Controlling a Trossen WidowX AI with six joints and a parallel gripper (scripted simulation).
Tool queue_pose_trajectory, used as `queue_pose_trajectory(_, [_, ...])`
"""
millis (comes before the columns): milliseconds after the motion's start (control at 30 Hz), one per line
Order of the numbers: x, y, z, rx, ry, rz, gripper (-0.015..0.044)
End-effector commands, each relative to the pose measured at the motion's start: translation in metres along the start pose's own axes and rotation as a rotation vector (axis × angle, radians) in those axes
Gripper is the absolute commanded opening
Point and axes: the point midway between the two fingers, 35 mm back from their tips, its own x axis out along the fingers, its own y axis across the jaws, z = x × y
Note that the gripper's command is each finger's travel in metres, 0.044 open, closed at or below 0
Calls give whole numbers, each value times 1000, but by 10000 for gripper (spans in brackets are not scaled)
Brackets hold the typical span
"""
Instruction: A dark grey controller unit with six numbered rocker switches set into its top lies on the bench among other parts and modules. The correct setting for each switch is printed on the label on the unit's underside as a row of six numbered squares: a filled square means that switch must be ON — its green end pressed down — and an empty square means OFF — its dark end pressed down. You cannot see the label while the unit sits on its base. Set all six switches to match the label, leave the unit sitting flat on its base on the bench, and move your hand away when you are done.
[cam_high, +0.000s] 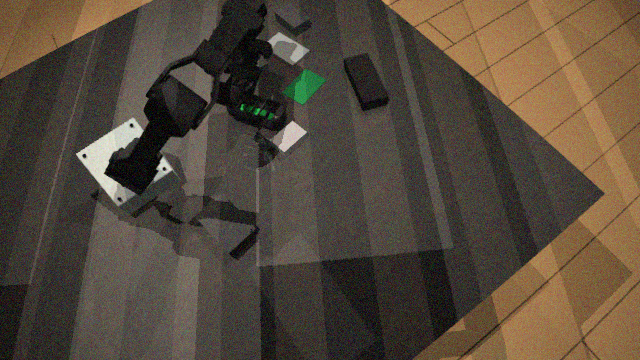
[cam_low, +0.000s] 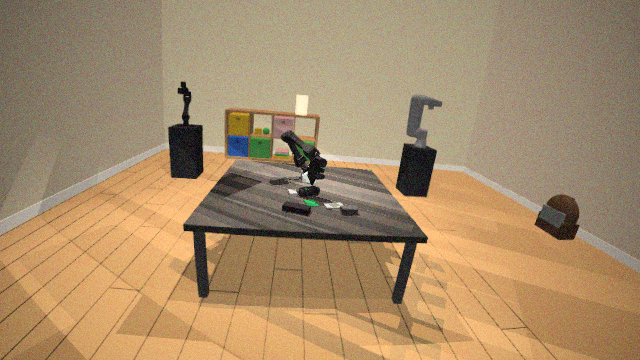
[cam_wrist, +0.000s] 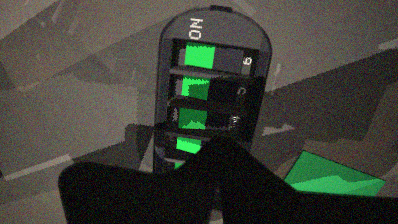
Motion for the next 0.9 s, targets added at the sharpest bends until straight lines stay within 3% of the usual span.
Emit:
queue_pose_trajectory(0, [-13,0,-1,6,-3,-9,0])
queue_pose_trajectory(233, [-13,21,-41,6,-1,-8,0])
queue_pose_trajectory(867, [12,20,-41,6,-1,-8,0])
